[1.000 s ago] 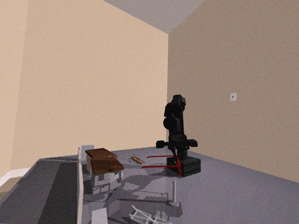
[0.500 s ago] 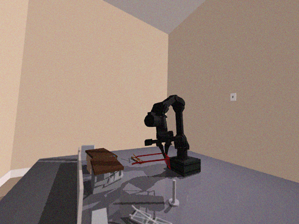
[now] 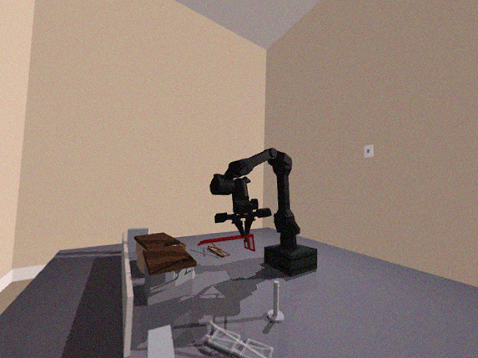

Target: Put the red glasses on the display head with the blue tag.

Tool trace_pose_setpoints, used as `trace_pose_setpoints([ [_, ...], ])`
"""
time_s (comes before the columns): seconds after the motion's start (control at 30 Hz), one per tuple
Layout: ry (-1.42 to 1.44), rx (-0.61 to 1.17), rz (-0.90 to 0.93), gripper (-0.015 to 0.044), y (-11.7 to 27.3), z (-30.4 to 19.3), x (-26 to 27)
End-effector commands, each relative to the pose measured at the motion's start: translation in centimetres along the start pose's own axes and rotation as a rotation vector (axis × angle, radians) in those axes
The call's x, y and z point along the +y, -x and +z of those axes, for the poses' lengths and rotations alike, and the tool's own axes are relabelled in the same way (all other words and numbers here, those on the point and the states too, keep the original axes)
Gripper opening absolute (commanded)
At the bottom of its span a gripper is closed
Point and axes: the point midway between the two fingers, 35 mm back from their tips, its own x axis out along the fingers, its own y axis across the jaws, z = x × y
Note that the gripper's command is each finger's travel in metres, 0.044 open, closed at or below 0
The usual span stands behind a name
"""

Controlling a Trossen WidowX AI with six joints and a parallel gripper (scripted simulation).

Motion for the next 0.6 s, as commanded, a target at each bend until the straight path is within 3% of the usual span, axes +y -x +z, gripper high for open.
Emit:
trace_pose_setpoints([
  [0.0,0.035,-0.027,-0.009,0.0000,0.7,-0.9,-0.8],
  [0.57,0.203,-0.115,-0.094,0.0000,3.6,-6.7,-4.1],
])
